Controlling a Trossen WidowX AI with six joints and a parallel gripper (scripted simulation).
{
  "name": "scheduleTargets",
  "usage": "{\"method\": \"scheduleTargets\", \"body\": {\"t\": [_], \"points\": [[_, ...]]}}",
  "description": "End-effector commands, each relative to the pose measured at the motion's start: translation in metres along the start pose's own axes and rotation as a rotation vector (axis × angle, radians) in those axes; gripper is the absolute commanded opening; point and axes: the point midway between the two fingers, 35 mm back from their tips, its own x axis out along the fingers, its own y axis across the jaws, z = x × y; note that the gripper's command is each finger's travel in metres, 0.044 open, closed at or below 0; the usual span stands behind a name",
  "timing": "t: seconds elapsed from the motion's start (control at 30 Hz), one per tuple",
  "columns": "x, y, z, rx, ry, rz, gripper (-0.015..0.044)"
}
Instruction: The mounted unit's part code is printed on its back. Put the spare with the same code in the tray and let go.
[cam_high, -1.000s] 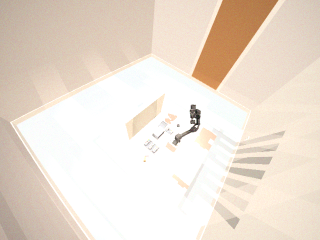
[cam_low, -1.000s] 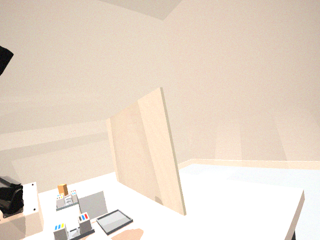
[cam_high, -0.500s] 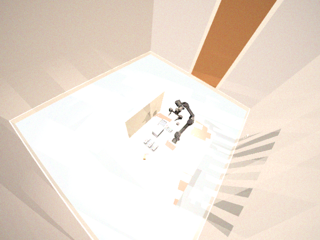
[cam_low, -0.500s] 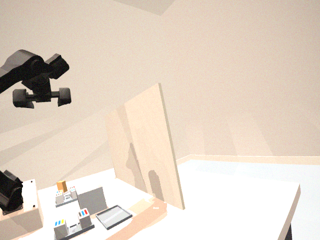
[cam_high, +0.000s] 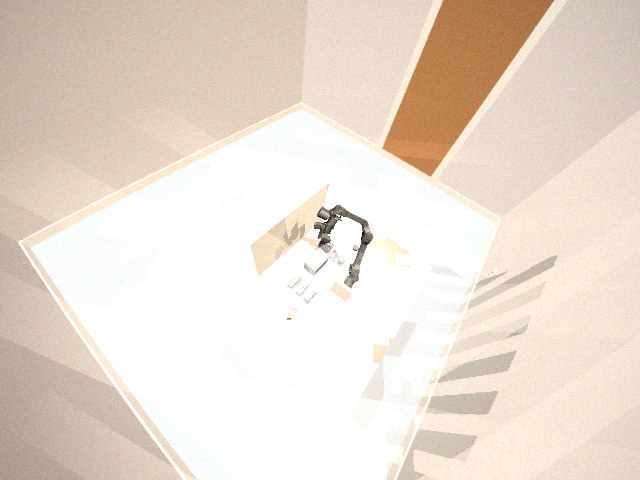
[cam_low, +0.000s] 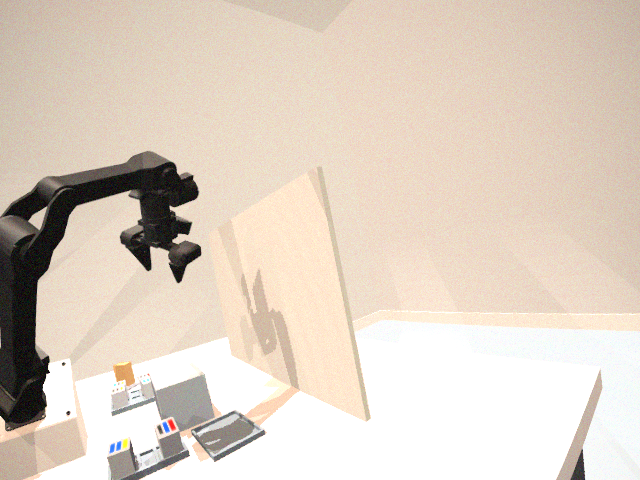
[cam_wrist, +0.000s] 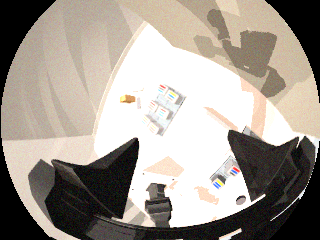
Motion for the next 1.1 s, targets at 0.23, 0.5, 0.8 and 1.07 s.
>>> {"method": "scheduleTargets", "body": {"t": [0.23,0.5,0.8,1.07], "points": [[0.101,-0.082,0.018,0.543,0.224,-0.573,0.044],[0.101,-0.082,0.018,0.543,0.224,-0.573,0.044],[0.101,-0.082,0.018,0.543,0.224,-0.573,0.044],[0.101,-0.082,0.018,0.543,0.224,-0.573,0.044]]}}
